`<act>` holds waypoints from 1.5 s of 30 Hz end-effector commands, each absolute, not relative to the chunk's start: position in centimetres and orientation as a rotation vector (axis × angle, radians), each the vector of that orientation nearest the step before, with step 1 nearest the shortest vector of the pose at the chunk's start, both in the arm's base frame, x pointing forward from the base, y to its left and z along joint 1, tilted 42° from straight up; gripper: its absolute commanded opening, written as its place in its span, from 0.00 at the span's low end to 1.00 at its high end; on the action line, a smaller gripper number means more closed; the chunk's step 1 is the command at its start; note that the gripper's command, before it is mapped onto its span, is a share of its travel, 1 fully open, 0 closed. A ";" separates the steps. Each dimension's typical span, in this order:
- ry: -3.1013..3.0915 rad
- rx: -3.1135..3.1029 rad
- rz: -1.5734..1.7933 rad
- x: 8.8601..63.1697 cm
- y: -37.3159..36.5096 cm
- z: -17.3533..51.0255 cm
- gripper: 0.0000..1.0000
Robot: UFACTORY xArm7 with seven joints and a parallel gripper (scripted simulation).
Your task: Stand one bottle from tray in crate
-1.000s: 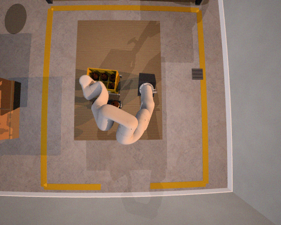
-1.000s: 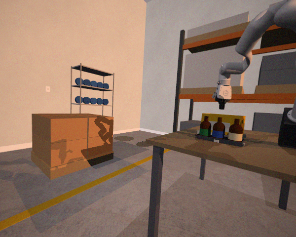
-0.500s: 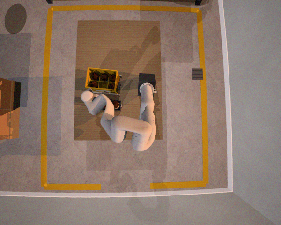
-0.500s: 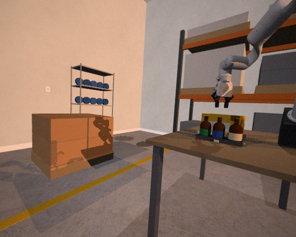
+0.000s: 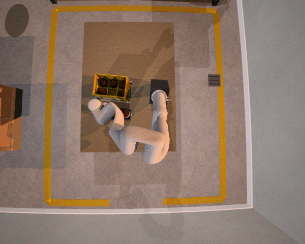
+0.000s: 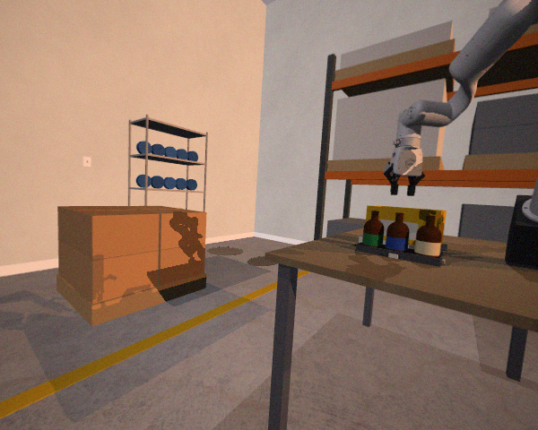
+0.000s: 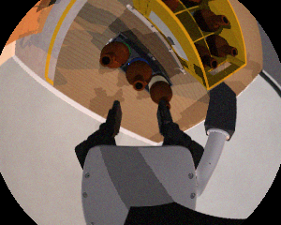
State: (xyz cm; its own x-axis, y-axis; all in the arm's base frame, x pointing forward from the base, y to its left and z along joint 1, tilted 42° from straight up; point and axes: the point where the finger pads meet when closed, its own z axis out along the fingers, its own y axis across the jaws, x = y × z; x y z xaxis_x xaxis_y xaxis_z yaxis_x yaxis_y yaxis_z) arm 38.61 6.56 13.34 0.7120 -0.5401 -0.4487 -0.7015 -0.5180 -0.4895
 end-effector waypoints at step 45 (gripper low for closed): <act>0.941 -2.251 0.310 38.9 8.8 10.8 0.65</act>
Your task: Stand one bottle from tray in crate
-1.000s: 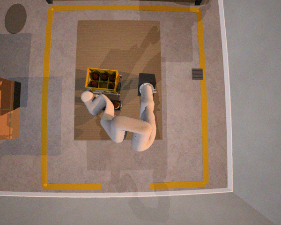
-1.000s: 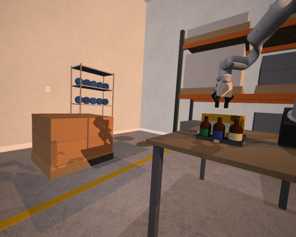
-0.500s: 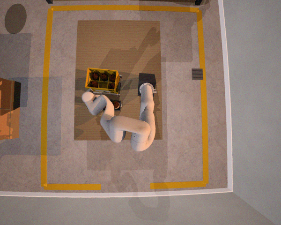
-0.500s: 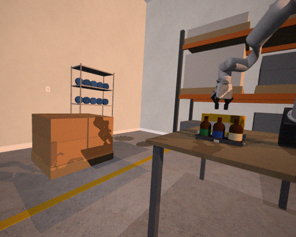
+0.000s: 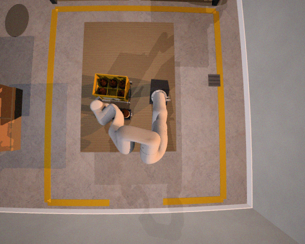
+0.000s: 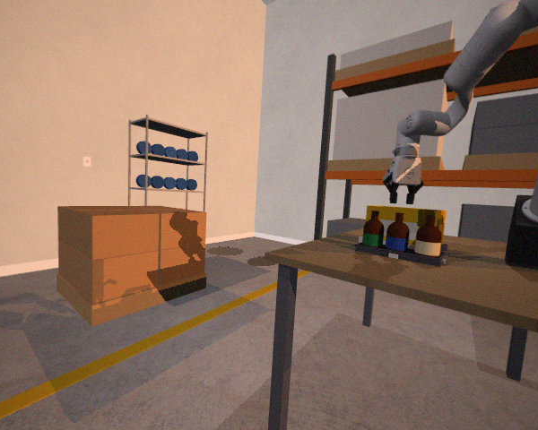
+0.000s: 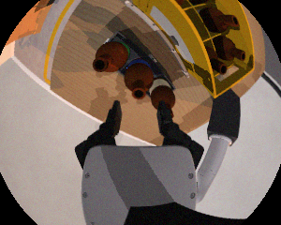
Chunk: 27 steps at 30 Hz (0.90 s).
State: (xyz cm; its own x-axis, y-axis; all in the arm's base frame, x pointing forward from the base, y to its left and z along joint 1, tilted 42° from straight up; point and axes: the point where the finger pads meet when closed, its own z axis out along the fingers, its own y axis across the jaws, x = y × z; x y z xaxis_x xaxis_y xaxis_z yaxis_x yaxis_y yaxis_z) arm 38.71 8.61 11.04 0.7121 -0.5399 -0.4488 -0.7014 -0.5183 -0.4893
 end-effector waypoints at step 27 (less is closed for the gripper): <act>0.941 -2.251 0.310 38.9 9.5 9.9 0.65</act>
